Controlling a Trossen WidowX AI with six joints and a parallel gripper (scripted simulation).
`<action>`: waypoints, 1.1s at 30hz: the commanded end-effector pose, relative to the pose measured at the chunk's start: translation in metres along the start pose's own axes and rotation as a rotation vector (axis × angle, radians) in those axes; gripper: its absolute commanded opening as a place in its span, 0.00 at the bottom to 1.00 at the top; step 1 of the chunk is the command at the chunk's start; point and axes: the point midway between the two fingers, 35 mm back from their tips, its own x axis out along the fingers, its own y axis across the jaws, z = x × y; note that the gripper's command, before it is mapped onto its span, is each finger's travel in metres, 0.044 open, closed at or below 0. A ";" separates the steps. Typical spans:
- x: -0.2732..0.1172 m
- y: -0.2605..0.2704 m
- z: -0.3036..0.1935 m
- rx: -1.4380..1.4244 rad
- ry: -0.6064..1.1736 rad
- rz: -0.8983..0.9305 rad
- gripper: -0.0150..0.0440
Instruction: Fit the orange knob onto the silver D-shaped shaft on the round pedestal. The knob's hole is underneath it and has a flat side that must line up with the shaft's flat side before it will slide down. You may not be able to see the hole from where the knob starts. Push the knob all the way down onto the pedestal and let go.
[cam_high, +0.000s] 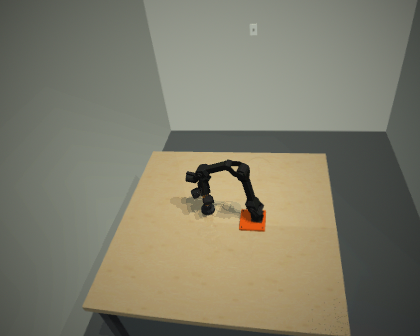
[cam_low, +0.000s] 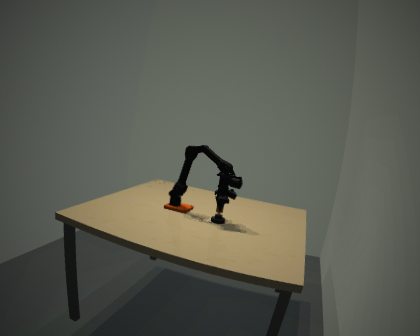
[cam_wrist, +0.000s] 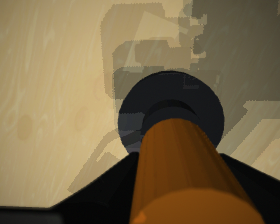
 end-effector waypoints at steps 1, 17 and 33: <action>0.001 -0.001 0.000 0.008 -0.001 -0.004 0.25; -0.001 -0.001 0.000 0.008 -0.001 -0.004 0.25; -0.002 -0.001 0.002 0.217 -0.002 -0.004 0.25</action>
